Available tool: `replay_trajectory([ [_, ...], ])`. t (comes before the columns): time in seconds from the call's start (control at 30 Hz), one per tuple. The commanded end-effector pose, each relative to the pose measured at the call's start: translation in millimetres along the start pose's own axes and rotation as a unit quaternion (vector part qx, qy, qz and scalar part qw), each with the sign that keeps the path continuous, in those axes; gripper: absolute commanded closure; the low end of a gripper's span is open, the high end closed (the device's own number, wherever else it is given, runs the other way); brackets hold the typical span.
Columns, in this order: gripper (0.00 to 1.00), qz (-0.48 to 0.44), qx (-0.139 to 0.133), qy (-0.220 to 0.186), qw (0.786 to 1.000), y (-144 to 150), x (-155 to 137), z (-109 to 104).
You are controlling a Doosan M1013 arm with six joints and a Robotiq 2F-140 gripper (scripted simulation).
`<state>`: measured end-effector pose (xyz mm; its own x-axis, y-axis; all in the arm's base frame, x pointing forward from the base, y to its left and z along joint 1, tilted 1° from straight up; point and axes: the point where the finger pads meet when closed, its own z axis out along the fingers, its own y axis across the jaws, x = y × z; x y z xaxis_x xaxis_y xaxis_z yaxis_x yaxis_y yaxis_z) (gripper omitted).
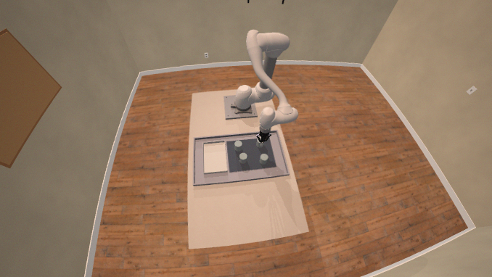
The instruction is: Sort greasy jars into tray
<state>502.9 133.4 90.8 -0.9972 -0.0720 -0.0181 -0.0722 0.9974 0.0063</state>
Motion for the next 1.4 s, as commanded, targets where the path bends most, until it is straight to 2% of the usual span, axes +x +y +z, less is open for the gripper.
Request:
replay_trajectory([
  [0.0, 1.0, 0.001, 0.001, 0.005, 1.0, 1.4, 7.8, 1.8],
  [0.3, 1.0, 0.001, 0.001, 0.005, 1.0, 1.4, 8.7, 1.0],
  [0.8, 1.0, 0.001, 0.001, 0.005, 1.0, 1.3, -22.0, 11.1],
  [1.37, 1.0, 0.001, 0.001, 0.005, 1.0, 1.3, -22.0, 11.1],
])
